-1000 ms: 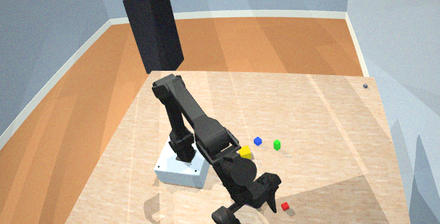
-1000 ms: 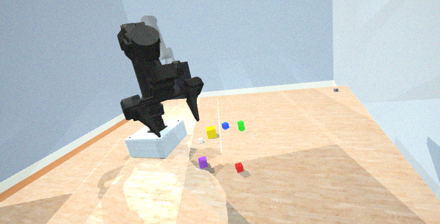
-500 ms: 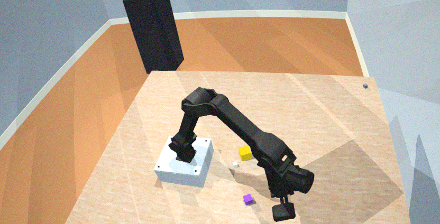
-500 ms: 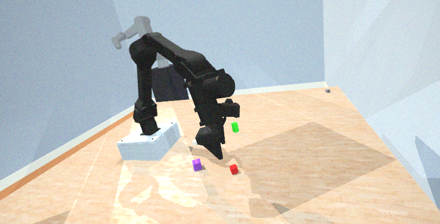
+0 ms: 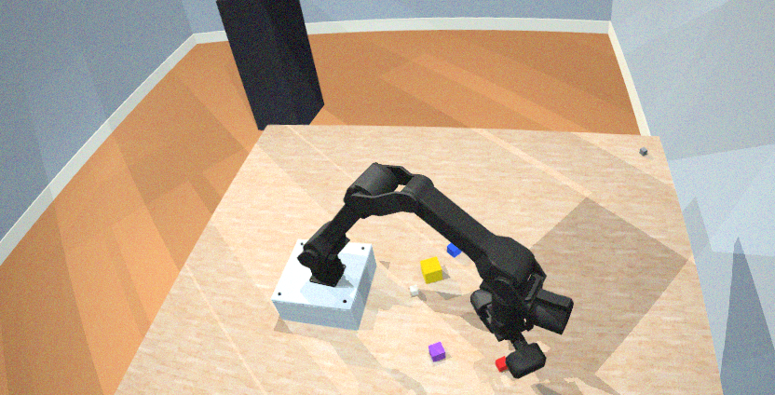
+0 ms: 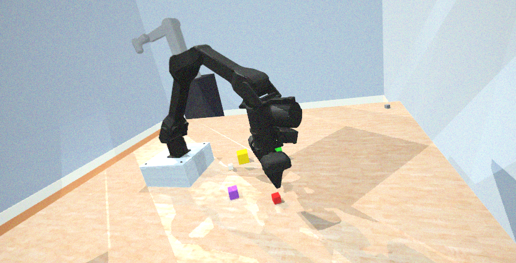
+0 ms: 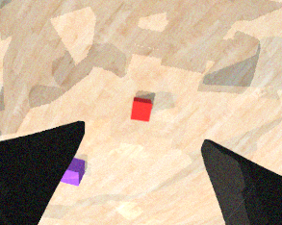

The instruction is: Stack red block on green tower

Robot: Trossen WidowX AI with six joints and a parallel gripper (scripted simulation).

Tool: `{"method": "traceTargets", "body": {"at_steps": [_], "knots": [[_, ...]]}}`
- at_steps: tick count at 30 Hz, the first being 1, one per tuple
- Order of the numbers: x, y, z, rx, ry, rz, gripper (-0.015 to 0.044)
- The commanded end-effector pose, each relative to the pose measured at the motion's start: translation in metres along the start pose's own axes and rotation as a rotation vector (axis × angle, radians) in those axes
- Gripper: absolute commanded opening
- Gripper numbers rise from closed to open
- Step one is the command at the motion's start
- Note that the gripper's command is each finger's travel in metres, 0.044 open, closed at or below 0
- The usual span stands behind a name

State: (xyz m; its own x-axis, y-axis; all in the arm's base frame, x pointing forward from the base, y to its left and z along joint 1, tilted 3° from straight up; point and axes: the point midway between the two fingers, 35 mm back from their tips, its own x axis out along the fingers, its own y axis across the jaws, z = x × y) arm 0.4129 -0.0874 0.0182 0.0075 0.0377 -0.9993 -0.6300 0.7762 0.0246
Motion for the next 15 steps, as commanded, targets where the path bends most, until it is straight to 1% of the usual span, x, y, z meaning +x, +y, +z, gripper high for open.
{"method": "traceTargets", "body": {"at_steps": [1,4,15], "knots": [[0.019,0.000,0.000,-0.008,0.010,0.006,0.0440],[0.036,0.001,0.000,-0.008,0.010,0.006,0.0440],[0.043,0.002,0.000,-0.008,0.010,0.006,0.0440]]}}
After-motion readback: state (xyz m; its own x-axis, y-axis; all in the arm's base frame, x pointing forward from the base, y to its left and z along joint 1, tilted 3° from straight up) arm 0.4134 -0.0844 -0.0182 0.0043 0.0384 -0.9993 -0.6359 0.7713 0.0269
